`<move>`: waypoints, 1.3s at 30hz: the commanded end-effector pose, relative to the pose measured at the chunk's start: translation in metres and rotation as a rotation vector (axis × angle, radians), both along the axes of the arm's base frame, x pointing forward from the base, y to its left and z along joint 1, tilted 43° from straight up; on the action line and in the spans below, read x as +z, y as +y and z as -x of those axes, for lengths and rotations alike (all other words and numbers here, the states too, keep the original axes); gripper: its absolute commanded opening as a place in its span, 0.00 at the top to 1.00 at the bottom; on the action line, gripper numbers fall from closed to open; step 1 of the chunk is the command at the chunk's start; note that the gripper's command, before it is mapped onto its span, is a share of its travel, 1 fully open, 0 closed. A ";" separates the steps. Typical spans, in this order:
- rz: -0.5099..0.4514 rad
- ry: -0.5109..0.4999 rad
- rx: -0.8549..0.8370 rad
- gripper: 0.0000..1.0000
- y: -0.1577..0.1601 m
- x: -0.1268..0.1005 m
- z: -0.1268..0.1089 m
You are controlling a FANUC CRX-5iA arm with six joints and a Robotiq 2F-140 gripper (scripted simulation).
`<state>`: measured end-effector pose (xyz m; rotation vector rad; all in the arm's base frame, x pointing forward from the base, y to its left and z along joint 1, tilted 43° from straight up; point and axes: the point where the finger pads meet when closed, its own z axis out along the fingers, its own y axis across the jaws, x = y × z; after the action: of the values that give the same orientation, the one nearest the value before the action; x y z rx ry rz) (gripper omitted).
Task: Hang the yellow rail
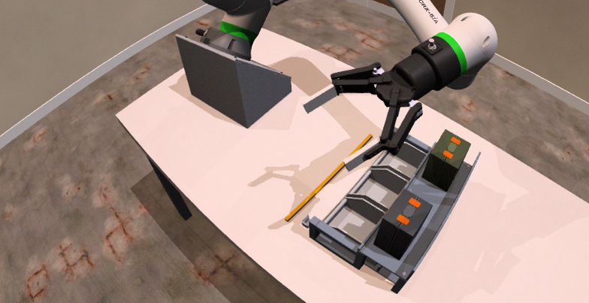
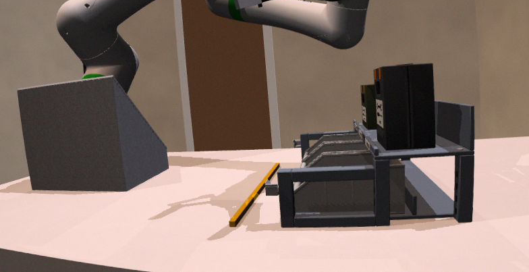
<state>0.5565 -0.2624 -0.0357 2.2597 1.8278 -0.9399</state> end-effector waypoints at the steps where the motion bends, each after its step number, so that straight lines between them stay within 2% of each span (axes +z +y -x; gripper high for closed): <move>1: 0.016 -0.075 -0.085 0.00 0.017 0.023 -0.004; 3: 0.025 -0.126 -0.145 0.00 0.029 0.038 -0.007; 15: 0.025 -0.126 -0.145 0.00 0.029 0.038 -0.007; 20: 0.037 -0.250 -0.302 0.00 0.062 0.078 -0.010; 32: 0.037 -0.250 -0.302 0.00 0.062 0.078 -0.010; 37: 0.038 -0.364 -0.466 0.00 0.096 0.118 -0.009; 39: 0.038 -0.364 -0.466 0.00 0.096 0.118 -0.009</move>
<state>0.5664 -0.1787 0.0679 2.6281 1.2421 -0.5923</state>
